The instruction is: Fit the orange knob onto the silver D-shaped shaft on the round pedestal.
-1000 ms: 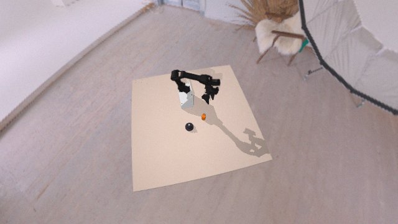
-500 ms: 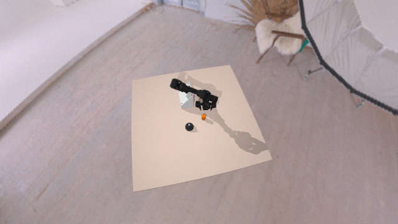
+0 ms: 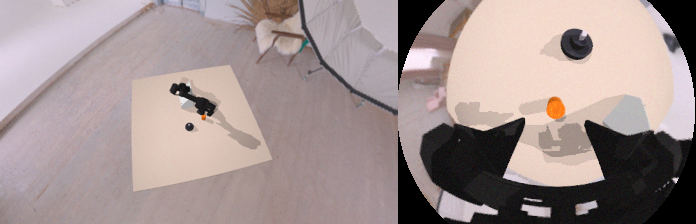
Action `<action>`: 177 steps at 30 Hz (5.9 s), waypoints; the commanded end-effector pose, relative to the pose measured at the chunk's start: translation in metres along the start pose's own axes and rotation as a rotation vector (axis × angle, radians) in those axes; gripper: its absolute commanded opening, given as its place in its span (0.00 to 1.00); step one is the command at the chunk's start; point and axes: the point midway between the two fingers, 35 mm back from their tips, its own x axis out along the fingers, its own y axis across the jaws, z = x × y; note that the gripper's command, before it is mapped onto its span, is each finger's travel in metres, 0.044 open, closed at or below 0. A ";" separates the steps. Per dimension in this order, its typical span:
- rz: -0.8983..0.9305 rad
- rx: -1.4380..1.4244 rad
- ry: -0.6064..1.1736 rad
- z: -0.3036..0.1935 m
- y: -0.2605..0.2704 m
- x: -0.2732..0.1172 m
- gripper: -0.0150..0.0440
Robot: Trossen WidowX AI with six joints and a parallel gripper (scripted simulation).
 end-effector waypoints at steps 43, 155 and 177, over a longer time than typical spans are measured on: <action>-0.020 -0.002 -0.002 -0.001 -0.003 0.094 1.00; 0.935 -0.016 0.008 -0.003 -0.037 -0.121 0.25; 0.988 -0.014 0.009 -0.003 -0.039 -0.114 0.25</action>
